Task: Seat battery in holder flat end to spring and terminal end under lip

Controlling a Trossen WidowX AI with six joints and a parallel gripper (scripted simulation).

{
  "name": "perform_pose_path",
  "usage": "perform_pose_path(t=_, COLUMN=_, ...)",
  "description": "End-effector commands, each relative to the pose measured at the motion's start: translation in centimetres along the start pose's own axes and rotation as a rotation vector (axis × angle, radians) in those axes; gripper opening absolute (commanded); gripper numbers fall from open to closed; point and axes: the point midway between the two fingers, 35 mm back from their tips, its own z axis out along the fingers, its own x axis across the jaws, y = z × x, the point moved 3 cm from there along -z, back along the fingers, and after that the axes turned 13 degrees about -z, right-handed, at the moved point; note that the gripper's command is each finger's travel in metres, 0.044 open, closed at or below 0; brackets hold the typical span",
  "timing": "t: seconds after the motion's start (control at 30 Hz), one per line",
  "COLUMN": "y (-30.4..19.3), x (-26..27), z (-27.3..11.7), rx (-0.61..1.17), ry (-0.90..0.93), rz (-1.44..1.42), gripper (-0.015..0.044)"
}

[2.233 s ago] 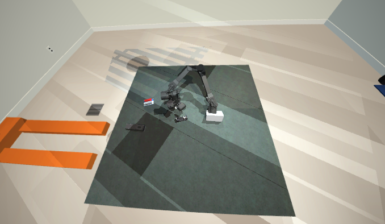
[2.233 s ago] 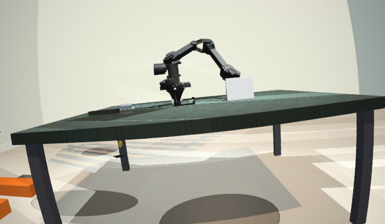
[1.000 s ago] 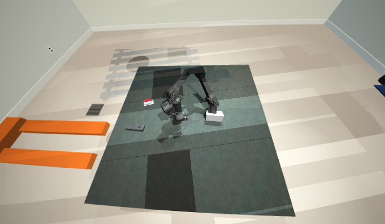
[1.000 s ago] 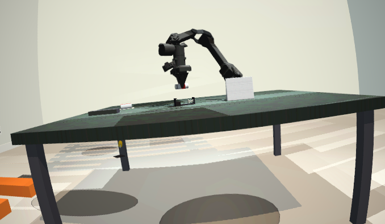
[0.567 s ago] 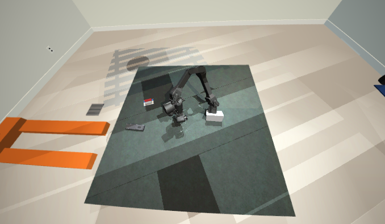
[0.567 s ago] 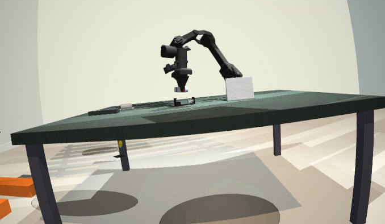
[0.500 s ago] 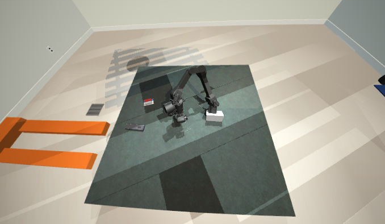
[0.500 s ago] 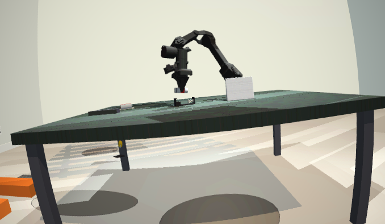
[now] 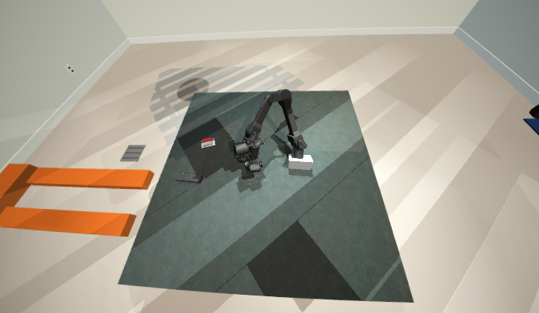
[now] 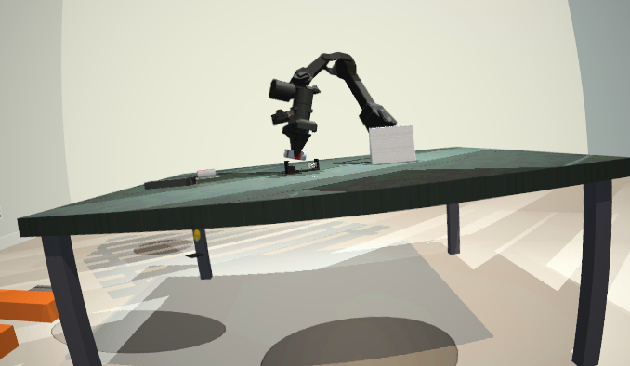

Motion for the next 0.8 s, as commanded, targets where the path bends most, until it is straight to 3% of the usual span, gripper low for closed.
perform_pose_path(t=0.0, y=-0.33, x=-0.12, z=0.29, rx=-0.015, ry=-0.006, rz=-0.004, gripper=0.0087)
perform_pose_path(t=0.77, y=-1.26, x=0.17, z=1.24, rx=-0.143, ry=-0.02, rz=-0.012, gripper=0.0087)
